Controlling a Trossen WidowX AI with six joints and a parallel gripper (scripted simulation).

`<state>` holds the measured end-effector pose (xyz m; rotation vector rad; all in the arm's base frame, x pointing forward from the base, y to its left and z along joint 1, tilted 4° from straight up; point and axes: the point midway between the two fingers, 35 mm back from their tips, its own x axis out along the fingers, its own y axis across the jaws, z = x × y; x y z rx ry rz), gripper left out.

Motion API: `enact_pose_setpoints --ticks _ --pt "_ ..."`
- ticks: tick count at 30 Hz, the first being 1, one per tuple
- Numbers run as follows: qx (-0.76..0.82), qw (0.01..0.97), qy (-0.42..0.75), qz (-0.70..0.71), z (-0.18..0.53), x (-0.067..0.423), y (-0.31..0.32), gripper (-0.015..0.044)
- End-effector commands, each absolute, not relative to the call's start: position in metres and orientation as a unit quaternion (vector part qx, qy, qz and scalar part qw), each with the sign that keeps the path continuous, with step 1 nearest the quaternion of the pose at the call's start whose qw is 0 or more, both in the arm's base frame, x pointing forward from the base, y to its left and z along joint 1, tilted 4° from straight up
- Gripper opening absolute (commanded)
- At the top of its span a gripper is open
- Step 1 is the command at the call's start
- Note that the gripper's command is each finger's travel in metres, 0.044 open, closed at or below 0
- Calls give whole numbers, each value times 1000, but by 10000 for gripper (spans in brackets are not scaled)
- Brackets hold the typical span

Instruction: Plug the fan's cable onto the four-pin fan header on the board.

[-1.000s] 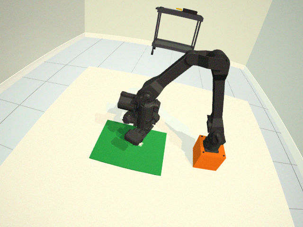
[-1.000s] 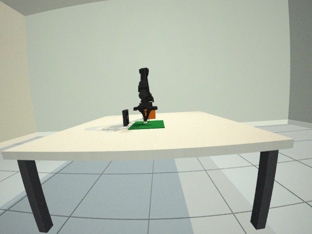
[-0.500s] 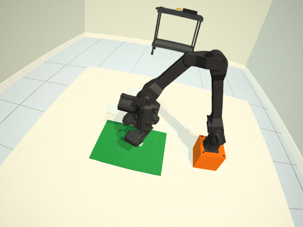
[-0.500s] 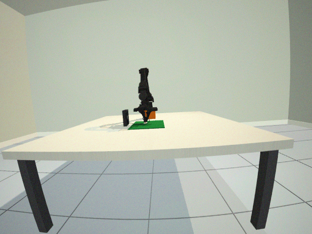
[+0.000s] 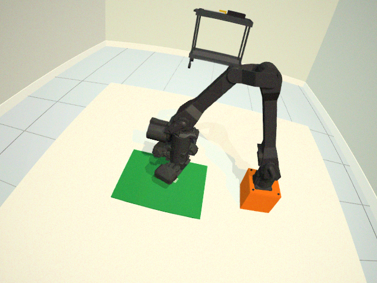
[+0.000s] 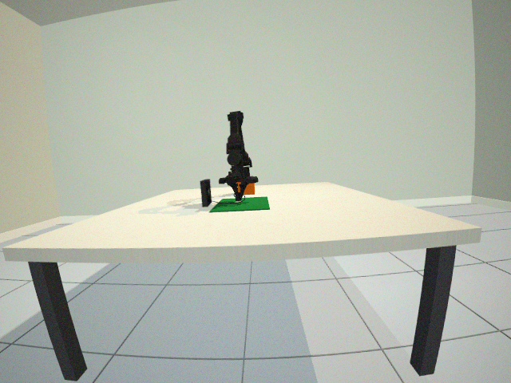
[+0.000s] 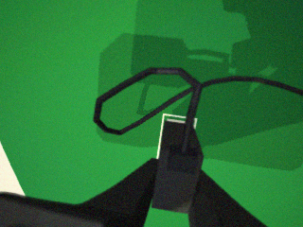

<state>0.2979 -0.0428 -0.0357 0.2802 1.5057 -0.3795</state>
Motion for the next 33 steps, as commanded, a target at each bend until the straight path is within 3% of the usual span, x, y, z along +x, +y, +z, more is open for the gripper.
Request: enact_pose_setpoints --ticks 1,7,14,20,29,33 --pt "126 705 677 -171 -35 298 -43 105" --pt "126 705 677 -171 -35 298 -43 260" --pt "126 704 679 -169 16 298 -39 260" --pt "126 703 679 -169 20 295 -38 260" --pt "127 700 682 -168 15 197 14 260" --pt "127 700 682 -168 13 189 16 260"
